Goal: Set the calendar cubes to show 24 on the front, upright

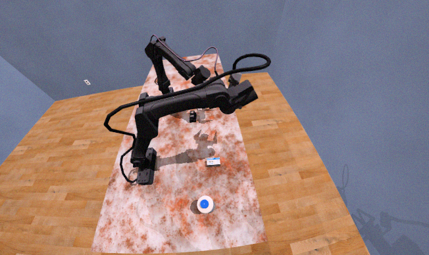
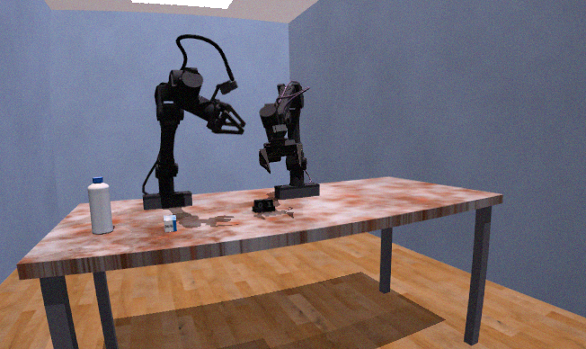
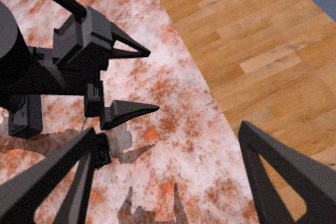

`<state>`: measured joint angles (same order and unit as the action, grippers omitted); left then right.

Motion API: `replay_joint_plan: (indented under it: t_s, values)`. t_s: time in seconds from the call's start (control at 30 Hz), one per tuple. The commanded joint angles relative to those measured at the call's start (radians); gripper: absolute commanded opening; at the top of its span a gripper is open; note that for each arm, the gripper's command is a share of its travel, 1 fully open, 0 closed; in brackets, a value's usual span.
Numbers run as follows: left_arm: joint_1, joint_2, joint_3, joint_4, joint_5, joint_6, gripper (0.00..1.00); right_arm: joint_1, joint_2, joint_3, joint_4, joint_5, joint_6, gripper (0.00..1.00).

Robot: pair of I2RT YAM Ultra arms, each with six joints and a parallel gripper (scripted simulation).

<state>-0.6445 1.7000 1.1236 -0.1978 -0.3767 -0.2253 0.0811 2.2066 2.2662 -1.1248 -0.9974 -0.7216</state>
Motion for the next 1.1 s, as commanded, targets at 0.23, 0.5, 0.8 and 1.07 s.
replay_joint_plan:
  t_s: [0.23, 0.5, 0.8, 1.07]
  values:
    - [-0.081, -0.063, -0.008, -0.16, 0.007, 0.361, 1.0, 0.0, -0.007, 0.004, 0.002, -0.004, 0.0, 1.0]
    - [-0.161, -0.09, -0.021, -0.269, 0.018, 0.633, 1.0, 0.003, -0.014, 0.0, -0.003, -0.001, 0.007, 1.0]
    - [-0.227, -0.111, -0.025, -0.377, 0.023, 0.882, 1.0, 0.022, -0.046, -0.015, -0.025, 0.033, 0.025, 1.0]
    - [-0.307, -0.138, -0.041, -0.488, 0.035, 1.156, 1.0, 0.074, -0.15, -0.057, -0.051, 0.096, 0.065, 1.0]
